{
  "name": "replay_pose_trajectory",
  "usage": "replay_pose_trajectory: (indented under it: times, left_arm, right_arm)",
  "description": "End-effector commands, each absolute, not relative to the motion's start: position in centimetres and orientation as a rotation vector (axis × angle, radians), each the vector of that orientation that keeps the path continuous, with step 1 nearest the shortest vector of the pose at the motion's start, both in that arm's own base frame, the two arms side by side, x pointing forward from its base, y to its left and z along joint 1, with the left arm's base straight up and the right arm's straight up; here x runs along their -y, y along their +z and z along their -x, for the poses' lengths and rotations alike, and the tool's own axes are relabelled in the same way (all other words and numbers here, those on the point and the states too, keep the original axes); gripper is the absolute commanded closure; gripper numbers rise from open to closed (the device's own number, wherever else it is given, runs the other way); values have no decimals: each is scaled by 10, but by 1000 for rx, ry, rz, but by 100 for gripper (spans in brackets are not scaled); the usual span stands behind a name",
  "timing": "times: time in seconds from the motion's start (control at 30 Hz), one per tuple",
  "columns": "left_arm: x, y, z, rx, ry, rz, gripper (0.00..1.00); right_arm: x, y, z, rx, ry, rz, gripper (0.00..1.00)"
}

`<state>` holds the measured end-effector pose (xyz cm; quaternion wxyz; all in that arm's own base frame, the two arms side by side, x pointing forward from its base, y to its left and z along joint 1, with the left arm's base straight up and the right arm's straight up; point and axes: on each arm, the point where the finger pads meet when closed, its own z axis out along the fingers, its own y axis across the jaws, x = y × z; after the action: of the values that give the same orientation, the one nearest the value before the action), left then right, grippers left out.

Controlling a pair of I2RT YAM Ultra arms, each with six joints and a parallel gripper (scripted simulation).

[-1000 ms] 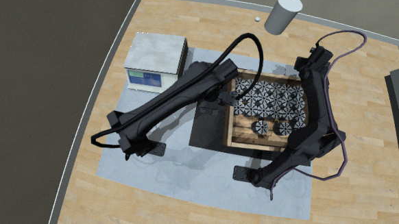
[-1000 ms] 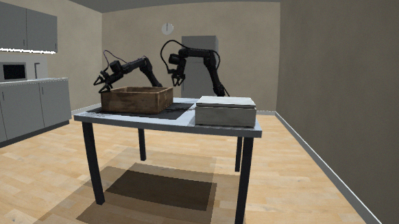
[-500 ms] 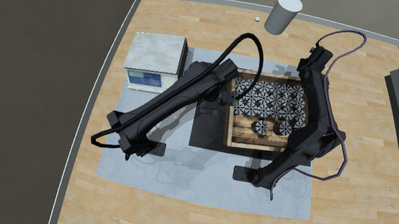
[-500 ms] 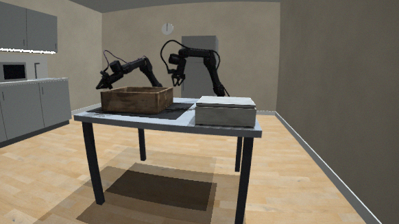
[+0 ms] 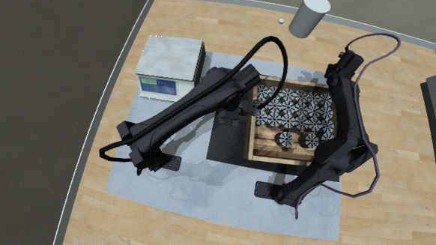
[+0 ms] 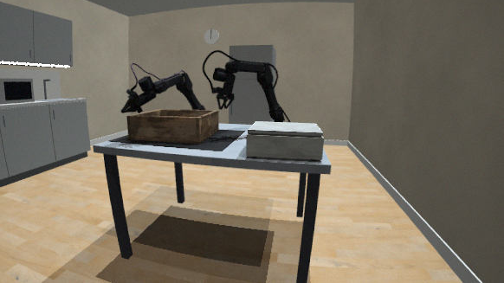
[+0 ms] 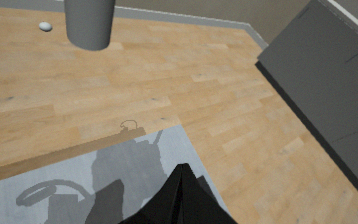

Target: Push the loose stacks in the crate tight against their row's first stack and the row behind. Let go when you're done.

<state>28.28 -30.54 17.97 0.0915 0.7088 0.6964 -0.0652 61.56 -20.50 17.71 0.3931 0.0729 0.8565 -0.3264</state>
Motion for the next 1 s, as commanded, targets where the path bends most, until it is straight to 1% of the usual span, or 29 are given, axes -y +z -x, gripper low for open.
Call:
replay_pose_trajectory:
  times: [0.0, 0.03, 0.07, 0.13, 0.3, 0.33, 0.4, 0.57, 0.67, 0.7, 0.73, 0.77, 0.83, 0.87, 0.97]
  left_arm:
    - [308, 192, -283, -2042, -204, -2082, 0]
    - [308, 192, -283, -2042, -204, -2082, 0]
    - [296, 195, -290, -2069, -176, -2031, 0]
    - [298, 196, -296, -2073, -172, -1996, 0]
    - [297, 203, -305, -2076, -178, -1914, 0]
    - [297, 205, -306, -2074, -187, -1894, 0]
    - [292, 210, -318, -2086, -159, -1819, 0]
    - [273, 232, -349, -2099, -132, -1559, 0]
    - [256, 249, -369, -2095, -118, -1377, 0]
    - [245, 261, -378, -2086, -105, -1290, 0]
    - [235, 271, -387, -2073, -97, -1197, 0]
    - [230, 276, -393, -2065, -102, -1130, 0]
    - [230, 276, -393, -2065, -102, -1130, 0]
    - [225, 282, -396, -2052, -105, -1074, 0]
    - [191, 305, -411, -2014, -88, -872, 0]
  right_arm:
    - [206, 197, -616, -2136, -829, -201, 99]
    - [206, 197, -616, -2136, -829, -201, 99]
    - [206, 221, -614, -2110, -826, -188, 99]
    - [205, 190, -602, -2207, -833, -145, 99]
    - [199, 196, -592, -2255, -834, -87, 99]
    - [204, 187, -582, -2298, -841, -78, 99]
    - [192, 194, -575, -2333, -832, -12, 99]
    - [179, 206, -528, -2490, -814, 172, 99]
    - [166, 209, -488, -2608, -778, 323, 99]
    - [174, 157, -462, -2738, -739, 363, 99]
    - [173, 138, -460, -2758, -707, 406, 99]
    - [166, 165, -460, -2734, -679, 513, 99]
    - [166, 165, -460, -2734, -679, 513, 99]
    - [162, 181, -458, -2714, -662, 578, 99]
    - [156, 163, -420, -2807, -553, 737, 99]
